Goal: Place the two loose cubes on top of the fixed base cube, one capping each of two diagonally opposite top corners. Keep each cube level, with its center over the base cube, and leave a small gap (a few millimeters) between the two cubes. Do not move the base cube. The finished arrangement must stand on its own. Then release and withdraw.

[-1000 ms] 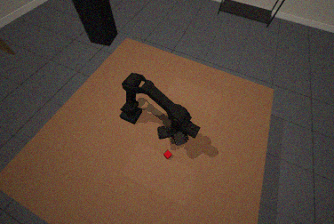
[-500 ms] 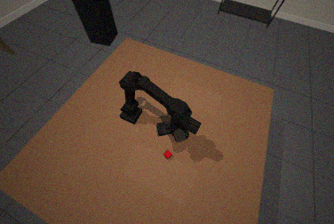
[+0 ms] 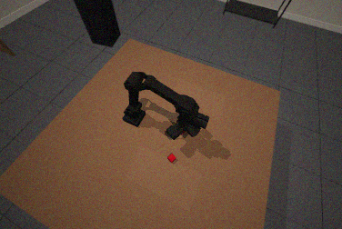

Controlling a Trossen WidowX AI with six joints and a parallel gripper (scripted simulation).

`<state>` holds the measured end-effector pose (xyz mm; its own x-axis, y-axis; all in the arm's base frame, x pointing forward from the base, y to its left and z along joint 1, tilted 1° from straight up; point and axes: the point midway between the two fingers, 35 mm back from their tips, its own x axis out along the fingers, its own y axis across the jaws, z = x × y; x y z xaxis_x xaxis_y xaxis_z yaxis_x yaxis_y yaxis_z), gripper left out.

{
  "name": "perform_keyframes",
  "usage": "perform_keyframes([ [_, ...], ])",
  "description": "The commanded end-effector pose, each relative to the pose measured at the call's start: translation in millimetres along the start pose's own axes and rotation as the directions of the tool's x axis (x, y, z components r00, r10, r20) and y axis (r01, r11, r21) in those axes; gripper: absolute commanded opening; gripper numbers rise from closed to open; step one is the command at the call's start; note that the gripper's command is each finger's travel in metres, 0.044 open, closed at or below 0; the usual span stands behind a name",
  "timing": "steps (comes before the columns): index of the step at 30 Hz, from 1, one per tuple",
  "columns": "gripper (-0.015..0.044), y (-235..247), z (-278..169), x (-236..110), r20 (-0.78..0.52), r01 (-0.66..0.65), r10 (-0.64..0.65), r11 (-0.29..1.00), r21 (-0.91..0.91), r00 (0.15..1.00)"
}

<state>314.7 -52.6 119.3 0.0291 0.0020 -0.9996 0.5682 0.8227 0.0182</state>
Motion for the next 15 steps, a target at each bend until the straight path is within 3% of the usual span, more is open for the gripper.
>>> perform_keyframes([
  [1,0.0105,13.2,-6.6,6.0,-0.008,-0.004,0.002,0.981,-0.193,1.0],
  [8,0.0105,33.0,-16.5,12.4,-0.009,-0.008,0.004,0.879,-0.476,1.0],
  [15,0.0105,52.1,-27.9,18.6,-0.01,-0.012,0.006,0.698,-0.716,1.0],
])
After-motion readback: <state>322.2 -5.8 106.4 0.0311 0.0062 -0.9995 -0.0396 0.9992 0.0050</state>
